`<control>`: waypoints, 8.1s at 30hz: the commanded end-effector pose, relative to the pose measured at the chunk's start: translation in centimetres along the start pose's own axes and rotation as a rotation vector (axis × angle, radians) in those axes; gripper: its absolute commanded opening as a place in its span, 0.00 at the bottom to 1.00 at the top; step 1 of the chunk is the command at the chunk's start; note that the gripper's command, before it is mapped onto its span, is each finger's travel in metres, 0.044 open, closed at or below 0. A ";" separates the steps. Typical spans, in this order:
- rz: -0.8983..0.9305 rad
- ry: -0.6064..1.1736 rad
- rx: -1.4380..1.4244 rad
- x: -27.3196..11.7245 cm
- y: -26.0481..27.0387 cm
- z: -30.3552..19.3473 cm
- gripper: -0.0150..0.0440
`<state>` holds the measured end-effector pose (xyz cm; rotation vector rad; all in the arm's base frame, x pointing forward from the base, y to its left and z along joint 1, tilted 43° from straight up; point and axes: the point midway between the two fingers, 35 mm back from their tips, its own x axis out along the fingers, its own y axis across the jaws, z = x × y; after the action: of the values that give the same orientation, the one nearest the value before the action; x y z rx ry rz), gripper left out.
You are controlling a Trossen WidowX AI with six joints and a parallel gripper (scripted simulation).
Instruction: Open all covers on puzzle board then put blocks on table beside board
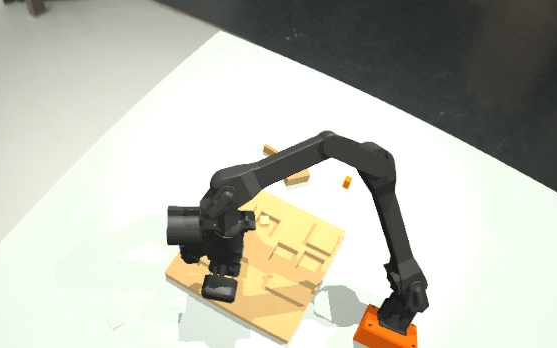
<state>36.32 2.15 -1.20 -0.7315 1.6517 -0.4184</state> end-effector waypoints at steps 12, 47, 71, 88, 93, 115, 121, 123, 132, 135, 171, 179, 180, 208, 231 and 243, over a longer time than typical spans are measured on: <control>-0.007 0.002 -0.005 1.8 -0.3 -0.1 0.25; -0.007 0.001 -0.013 2.6 -0.3 2.2 0.25; -0.007 0.001 -0.019 2.6 -0.1 2.9 0.25; -0.004 0.004 -0.019 1.9 -0.2 1.9 0.25; -0.005 0.003 -0.019 1.6 -0.2 1.4 0.25; -0.005 0.002 -0.020 -3.9 -0.1 0.6 0.50; -0.005 0.001 -0.020 -2.9 -0.2 0.7 0.50; -0.005 0.001 -0.020 -2.5 -0.2 0.7 0.50; -0.006 0.002 -0.020 -0.5 -0.3 0.6 0.50; -0.006 0.002 -0.020 -0.4 -0.3 0.6 0.50; -0.006 0.002 -0.020 1.0 -0.3 0.6 0.50; -0.007 0.002 -0.020 1.7 -0.3 0.6 0.50; -0.007 0.002 -0.020 1.8 -0.3 0.6 0.50; -0.007 0.002 -0.020 2.9 -0.4 0.6 0.50; -0.002 0.000 -0.014 2.3 -0.3 0.7 0.39; -0.003 0.001 -0.016 0.8 -0.3 0.7 0.39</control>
<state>36.92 1.11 -2.13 -0.7545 1.6583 -0.4075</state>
